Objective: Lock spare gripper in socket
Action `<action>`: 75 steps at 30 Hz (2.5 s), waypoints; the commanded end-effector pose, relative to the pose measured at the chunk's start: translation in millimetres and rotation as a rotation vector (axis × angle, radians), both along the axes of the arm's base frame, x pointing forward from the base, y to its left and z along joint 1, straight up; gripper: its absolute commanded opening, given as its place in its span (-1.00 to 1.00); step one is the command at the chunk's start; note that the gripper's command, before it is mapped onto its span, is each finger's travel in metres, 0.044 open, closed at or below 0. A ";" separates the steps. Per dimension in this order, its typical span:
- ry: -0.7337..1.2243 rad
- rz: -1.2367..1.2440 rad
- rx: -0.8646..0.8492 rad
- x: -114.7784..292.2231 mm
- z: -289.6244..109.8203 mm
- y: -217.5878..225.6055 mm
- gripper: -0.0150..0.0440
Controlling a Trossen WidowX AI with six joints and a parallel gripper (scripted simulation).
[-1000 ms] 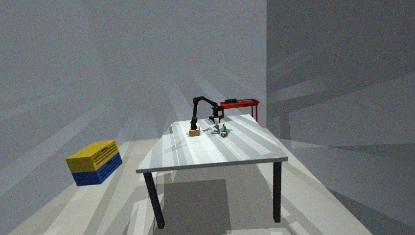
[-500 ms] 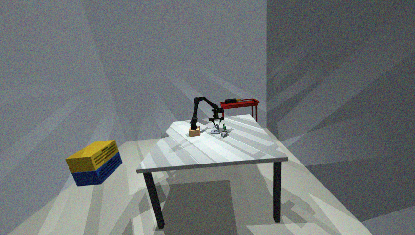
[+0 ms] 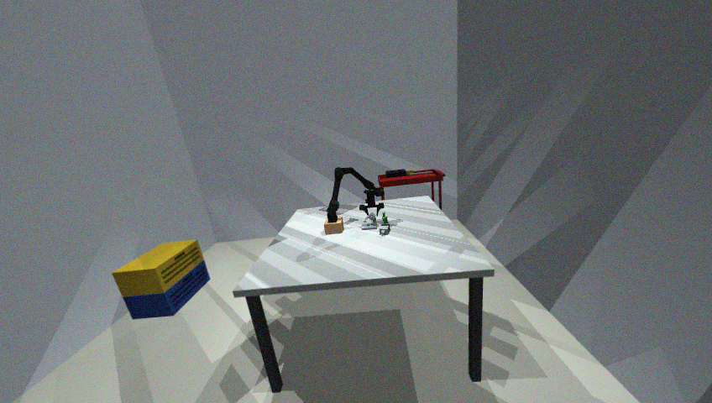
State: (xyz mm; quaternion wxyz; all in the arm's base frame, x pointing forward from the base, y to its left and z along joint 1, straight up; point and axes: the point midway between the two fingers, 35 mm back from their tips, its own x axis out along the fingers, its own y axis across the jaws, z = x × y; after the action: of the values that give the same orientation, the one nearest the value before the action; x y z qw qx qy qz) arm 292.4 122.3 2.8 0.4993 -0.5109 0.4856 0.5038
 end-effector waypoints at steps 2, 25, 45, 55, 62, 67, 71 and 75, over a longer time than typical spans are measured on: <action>0.006 -0.004 0.003 -0.9 -3.0 0.4 0.53; 0.008 -0.004 0.023 -0.8 -1.9 0.9 -0.49; 0.024 -0.002 0.207 -0.5 11.1 11.6 -0.49; 0.024 -0.002 0.210 0.0 15.2 19.6 -0.49; 0.021 -0.001 0.209 -0.6 15.0 24.3 -0.49; 0.020 -0.001 0.208 -0.6 14.8 28.3 -0.49; 0.022 -0.001 0.207 -0.1 15.0 31.5 -0.49; 0.023 -0.001 0.206 -0.1 15.2 34.8 -0.49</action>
State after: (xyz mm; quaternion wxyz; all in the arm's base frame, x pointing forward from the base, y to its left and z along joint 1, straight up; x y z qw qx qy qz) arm 291.3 154.3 17.8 0.5433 -0.4510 0.4360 0.5580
